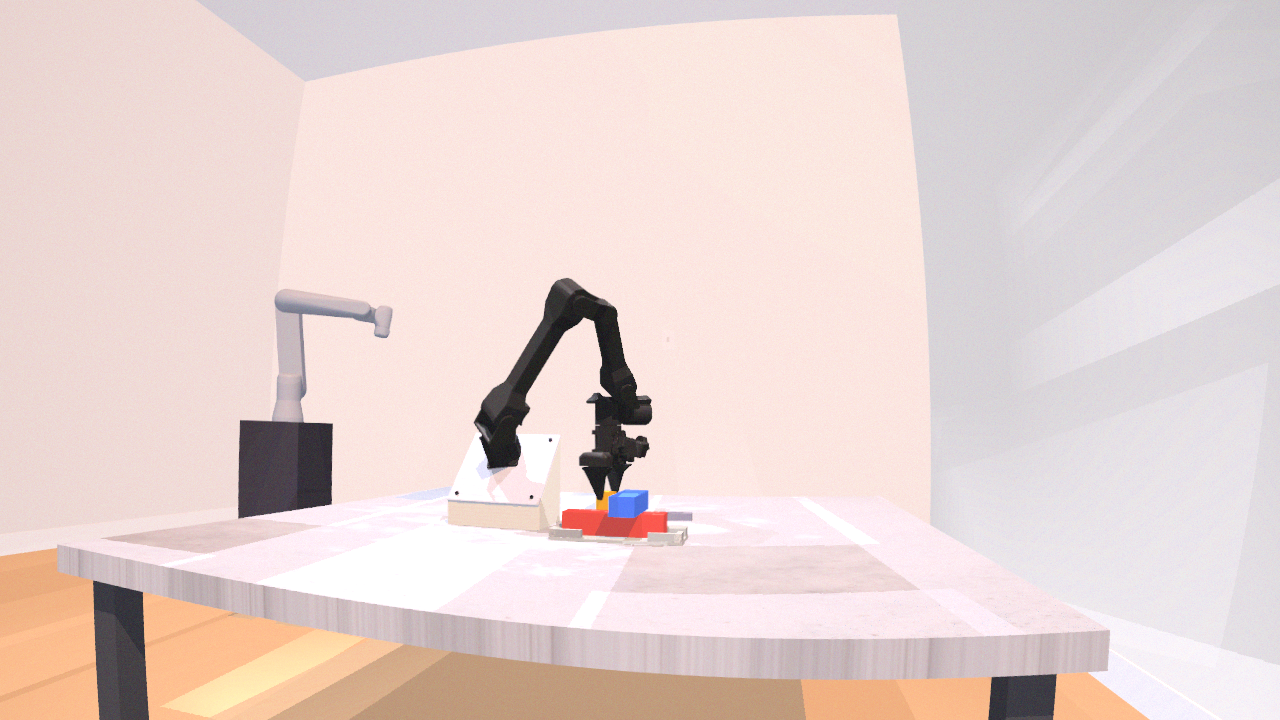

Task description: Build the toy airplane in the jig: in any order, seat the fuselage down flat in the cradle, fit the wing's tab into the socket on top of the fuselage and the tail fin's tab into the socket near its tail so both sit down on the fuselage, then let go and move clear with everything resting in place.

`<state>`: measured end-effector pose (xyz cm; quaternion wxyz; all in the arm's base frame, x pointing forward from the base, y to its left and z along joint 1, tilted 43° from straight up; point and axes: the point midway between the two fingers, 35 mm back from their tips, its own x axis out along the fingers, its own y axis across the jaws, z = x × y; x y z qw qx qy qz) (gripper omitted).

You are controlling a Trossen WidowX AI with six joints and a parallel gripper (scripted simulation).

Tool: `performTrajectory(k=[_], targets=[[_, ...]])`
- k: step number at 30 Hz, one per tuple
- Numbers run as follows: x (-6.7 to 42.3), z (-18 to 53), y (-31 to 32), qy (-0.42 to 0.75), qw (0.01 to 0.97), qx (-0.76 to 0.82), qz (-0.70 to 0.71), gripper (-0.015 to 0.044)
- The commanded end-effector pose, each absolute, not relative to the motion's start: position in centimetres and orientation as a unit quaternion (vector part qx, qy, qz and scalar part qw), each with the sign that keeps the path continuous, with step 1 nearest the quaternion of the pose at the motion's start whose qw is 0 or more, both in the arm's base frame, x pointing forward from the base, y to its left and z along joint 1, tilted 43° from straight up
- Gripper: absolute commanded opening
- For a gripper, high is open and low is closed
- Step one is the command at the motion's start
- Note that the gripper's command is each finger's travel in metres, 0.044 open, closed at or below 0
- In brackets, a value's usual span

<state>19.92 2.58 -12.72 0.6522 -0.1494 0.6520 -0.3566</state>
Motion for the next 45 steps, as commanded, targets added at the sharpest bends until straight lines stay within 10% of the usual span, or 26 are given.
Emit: performTrajectory(k=[1,12,27,45], targets=[[19.6,-13.3,1.8,0.653,0.649,-0.156,-0.357,0.044],[19.3,-14.3,0.8,0.653,0.649,-0.156,-0.359,0.044],[19.3,-14.3,0.8,0.653,0.649,-0.156,-0.359,0.0046],[19.5,-13.4,1.6,0.657,0.644,-0.16,-0.359,0.0]])
